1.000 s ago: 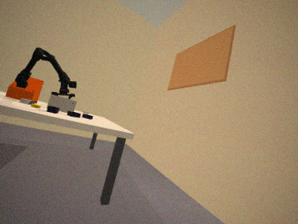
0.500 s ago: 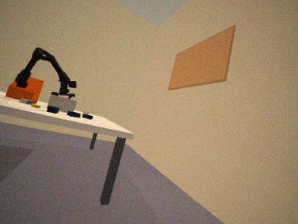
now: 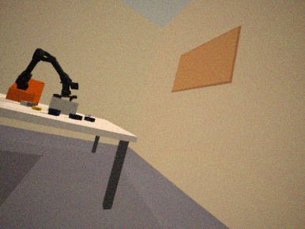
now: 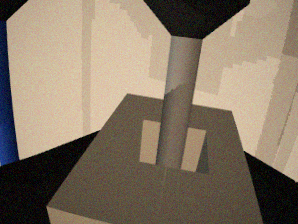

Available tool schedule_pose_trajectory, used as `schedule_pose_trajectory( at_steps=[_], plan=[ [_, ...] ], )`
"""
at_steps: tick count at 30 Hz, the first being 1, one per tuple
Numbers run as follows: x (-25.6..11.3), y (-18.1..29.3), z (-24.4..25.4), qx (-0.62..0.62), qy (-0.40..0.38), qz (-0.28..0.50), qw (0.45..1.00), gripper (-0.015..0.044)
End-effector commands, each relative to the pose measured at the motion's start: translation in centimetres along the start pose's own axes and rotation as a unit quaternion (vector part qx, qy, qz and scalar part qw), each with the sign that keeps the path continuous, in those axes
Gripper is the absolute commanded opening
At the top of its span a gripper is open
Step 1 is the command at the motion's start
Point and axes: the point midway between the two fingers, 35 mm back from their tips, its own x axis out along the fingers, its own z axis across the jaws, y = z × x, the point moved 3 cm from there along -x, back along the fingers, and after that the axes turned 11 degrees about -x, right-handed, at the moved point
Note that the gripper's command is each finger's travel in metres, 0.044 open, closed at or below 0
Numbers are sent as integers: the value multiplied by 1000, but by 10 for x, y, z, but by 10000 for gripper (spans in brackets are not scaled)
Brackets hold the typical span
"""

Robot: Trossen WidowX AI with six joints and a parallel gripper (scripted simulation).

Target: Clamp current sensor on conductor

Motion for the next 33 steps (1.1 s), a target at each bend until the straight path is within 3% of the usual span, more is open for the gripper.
schedule_pose_trajectory(
  at_steps=[1, 6, 13, 26, 33],
  plan=[
    [-1, -1, 1, 0, -2, -2, 1000, 0],
    [-1, -1, 2, 0, 6, 0, 1000, 0],
    [-1, -2, 8, -1, 86, 14, 996, 0],
    [4, -2, 7, -1, 89, 14, 996, 0],
    [1, -2, 7, -2, 89, 15, 996, 184]
  ],
)
